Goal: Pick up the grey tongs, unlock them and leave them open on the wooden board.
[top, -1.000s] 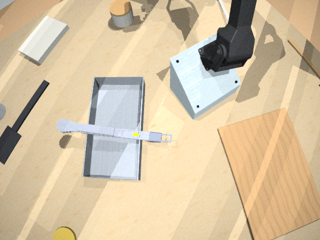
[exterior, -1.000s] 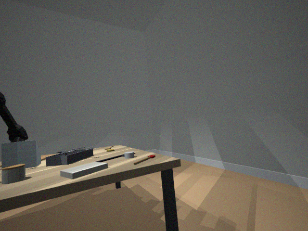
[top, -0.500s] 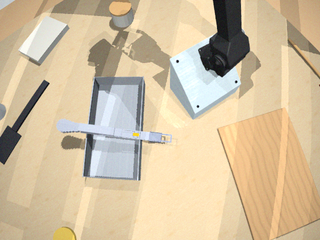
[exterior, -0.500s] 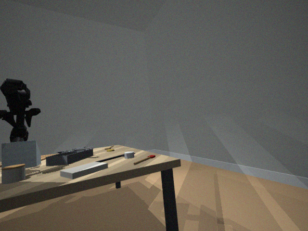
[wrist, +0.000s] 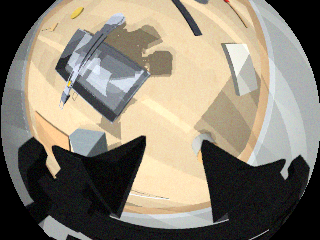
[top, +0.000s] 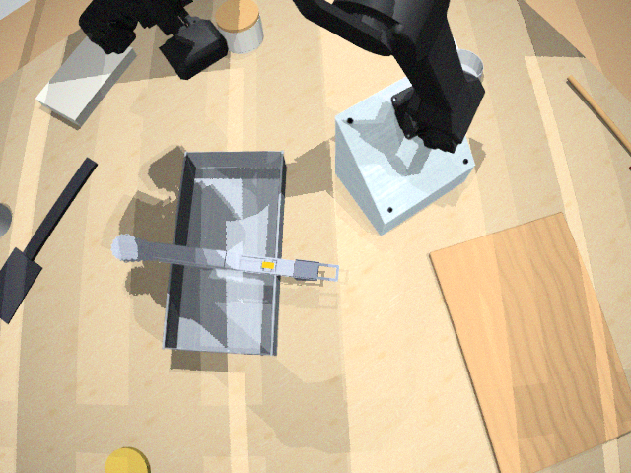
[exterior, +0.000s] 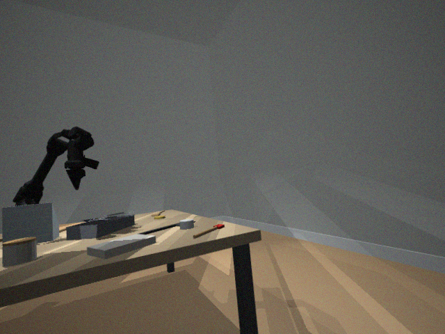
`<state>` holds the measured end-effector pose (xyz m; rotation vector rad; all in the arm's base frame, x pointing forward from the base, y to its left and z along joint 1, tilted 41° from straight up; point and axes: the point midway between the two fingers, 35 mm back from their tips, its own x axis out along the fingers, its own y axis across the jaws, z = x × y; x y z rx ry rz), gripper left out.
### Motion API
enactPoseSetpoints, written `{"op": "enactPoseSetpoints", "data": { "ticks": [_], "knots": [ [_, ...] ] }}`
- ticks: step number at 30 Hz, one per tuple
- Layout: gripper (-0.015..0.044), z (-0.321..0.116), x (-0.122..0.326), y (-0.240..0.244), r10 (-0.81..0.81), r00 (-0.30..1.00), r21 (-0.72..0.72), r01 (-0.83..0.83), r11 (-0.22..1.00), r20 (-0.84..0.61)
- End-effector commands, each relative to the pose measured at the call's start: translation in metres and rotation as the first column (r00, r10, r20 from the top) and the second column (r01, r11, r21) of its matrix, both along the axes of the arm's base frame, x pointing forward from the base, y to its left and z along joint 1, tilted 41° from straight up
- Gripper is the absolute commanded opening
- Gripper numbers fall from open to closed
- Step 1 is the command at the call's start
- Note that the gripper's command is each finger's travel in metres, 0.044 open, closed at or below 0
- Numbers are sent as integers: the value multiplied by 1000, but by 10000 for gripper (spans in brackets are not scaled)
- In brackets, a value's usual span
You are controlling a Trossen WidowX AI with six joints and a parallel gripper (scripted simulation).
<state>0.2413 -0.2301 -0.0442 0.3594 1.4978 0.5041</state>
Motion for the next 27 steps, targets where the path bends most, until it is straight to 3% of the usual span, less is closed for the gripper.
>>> {"op": "enactPoseSetpoints", "data": {
  "ticks": [1,7,13,19,24,27],
  "knots": [
    [260,19,37,53,418,897,-47,-416,908,141],
    [260,35,65,112,772,570,-137,-772,620,283],
    [260,49,80,169,917,145,-247,-937,247,371],
    [260,63,83,226,860,-300,-368,-919,-143,413],
    [260,75,78,274,667,-620,-470,-772,-427,413],
    [260,80,73,295,543,-737,-514,-673,-532,403]
  ]
}}
